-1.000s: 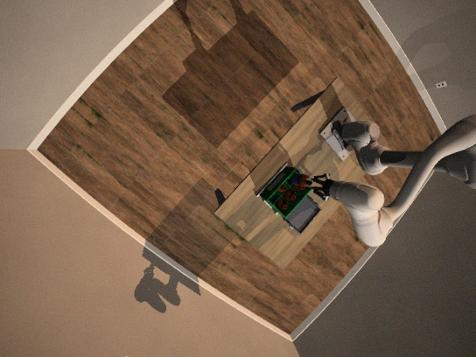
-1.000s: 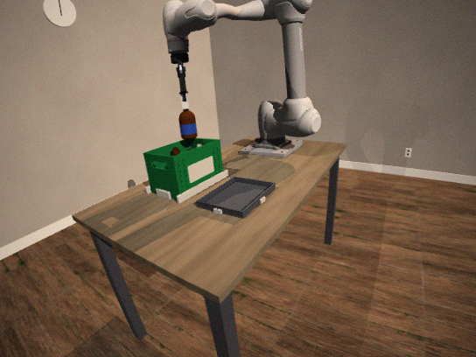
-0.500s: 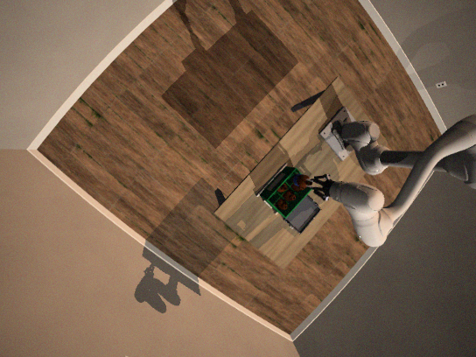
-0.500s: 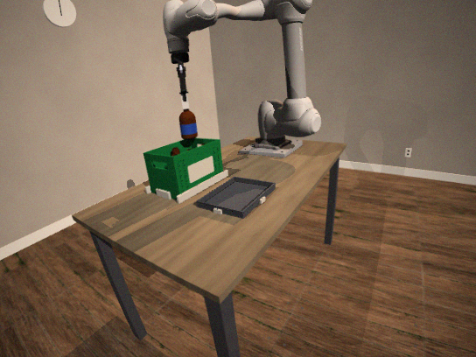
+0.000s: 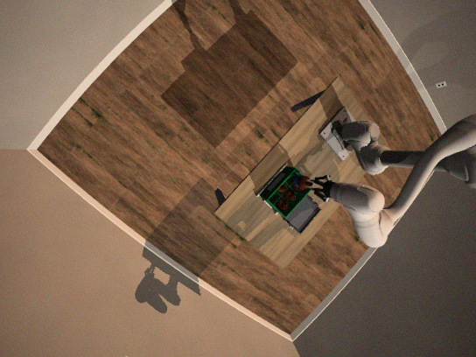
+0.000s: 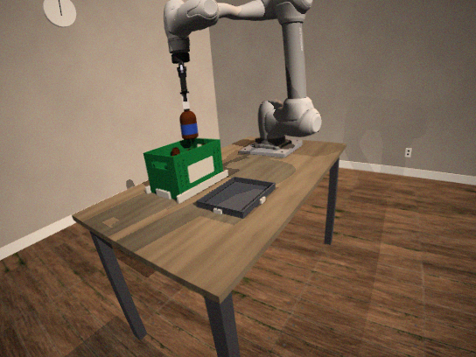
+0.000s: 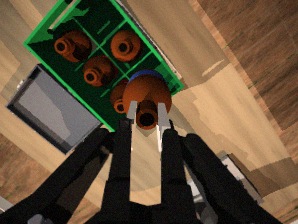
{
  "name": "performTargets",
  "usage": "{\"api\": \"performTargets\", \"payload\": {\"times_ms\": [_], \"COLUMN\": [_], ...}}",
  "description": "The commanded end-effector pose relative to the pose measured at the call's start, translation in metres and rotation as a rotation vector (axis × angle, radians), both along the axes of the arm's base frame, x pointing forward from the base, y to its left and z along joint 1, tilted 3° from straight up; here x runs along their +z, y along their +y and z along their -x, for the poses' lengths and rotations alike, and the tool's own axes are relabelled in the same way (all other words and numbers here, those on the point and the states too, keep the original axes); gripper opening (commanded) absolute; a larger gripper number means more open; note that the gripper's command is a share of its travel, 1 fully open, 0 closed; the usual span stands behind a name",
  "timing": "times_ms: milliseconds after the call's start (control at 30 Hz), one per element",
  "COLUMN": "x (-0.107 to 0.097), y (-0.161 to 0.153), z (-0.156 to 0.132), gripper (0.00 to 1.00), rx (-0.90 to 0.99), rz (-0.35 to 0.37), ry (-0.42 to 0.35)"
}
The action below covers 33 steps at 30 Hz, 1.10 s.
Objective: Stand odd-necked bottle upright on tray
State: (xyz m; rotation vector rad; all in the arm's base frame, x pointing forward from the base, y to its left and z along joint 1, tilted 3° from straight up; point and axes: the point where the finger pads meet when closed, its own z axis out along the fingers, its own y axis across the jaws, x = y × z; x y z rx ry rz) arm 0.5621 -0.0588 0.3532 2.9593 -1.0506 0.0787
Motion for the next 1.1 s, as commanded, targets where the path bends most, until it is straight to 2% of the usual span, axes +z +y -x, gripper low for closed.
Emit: {"api": "performTargets", "payload": {"times_ms": [0, 1067], "x": [0.0, 0.0], "y": [0.002, 0.031], "z": [0.0, -0.006], "gripper": [0.0, 0.0], "rx": [0.0, 0.0], "rz": [0.0, 0.0], "ry": [0.0, 0.0]}}
